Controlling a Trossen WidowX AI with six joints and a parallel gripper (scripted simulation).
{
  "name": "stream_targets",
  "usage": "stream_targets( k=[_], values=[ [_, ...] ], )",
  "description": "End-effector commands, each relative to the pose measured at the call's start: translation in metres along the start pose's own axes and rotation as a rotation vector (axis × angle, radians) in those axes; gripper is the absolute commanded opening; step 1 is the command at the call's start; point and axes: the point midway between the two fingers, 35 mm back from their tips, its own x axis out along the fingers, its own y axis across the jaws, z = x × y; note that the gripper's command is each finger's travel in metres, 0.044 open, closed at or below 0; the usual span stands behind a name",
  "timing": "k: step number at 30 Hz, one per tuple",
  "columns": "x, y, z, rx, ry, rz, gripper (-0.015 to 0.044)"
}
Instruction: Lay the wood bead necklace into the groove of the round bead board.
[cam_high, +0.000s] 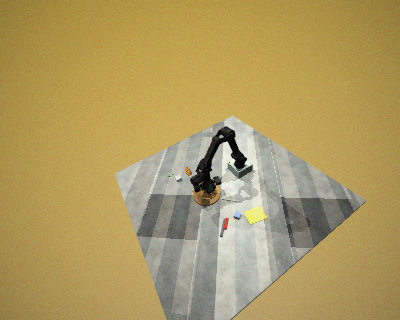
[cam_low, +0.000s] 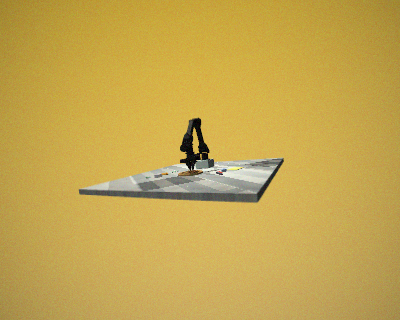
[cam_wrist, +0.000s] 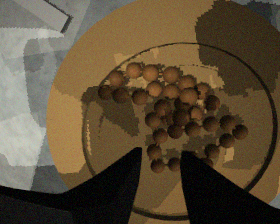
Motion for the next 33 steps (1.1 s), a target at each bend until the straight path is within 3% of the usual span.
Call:
stream_targets(
  k=[1,9,27,33],
  values=[
    [0.0090,0.0039,-0.0016,-0.006,0.005,0.010,0.0120],
    [0.0113,0.0043,-0.0018,-0.006,0.005,0.011,0.0120],
    [0.0092,0.0024,-0.0008,-0.002,0.002,0.007,0.0000],
    [0.0092,0.0024,-0.0008,-0.002,0.002,0.007,0.0000]
  ],
)
